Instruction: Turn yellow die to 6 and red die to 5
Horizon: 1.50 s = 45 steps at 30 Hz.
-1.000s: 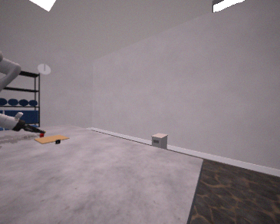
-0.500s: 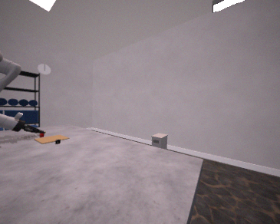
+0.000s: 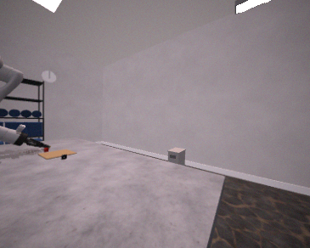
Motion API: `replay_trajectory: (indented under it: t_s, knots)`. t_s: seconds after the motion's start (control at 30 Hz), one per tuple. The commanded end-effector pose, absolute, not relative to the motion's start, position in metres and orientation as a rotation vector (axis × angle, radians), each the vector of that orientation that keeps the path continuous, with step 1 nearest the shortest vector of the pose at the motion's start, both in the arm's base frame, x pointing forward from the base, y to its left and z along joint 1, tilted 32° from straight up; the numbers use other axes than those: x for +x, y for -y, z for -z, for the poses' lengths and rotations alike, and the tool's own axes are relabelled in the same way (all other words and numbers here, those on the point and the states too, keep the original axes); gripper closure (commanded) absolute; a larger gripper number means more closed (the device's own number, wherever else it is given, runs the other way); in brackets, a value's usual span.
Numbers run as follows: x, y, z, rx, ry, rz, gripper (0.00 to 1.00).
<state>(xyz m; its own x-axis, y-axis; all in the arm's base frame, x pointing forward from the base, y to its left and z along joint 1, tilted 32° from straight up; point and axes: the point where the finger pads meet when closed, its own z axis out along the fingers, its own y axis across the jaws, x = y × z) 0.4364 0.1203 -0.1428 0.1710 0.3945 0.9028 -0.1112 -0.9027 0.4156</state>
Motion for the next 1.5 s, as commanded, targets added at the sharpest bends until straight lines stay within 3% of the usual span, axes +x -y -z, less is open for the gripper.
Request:
replay_trajectory:
  t_s: [0.0,0.3,0.8,1.47]
  knots:
    - [0.4366,-0.1211,0.1423,2.067,-0.268,-1.783,0.85]
    - [0.4366,-0.1211,0.1423,2.067,-0.268,-1.783,0.85]
    - [0.4366,-0.1211,0.1423,2.067,-0.268,-1.783,0.65]
    - [0.4366,-0.1211,0.1423,2.067,-0.268,-1.783,0.65]
